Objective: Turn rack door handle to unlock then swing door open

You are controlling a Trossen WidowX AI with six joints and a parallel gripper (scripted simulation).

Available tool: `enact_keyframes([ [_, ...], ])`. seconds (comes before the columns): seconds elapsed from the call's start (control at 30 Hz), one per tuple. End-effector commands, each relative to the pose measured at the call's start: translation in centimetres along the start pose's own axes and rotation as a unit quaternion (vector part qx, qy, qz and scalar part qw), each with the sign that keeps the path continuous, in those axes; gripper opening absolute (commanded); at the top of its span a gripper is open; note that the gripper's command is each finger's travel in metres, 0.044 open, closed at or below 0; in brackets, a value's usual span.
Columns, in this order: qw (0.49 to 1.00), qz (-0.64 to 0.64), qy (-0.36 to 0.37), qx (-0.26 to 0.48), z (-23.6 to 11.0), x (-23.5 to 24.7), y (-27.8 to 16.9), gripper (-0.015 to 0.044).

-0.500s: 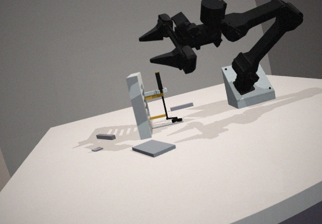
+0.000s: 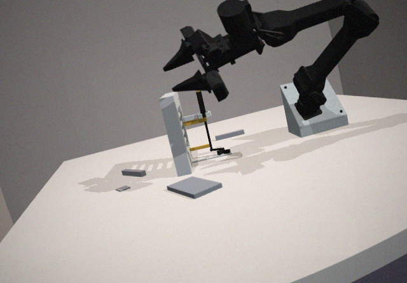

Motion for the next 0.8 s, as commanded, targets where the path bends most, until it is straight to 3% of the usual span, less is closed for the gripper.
enact_keyframes([
  [0.0, 0.999, -0.007, 0.008, 0.045, 1.0, -0.8, -1.4, 0.0281],
  [0.77, 0.945, 0.037, 0.104, 0.308, 3.2, -6.7, -12.2, 0.0281],
])
Point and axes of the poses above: the point midway between the two fingers, 35 mm back from their tips, its own z axis out along the fingers, its own x axis across the jaws, y = z × x, the point moved 1 cm from there along -z, back along the fingers, and after that the axes turned 4 degrees about -z, right-handed, at the moved point
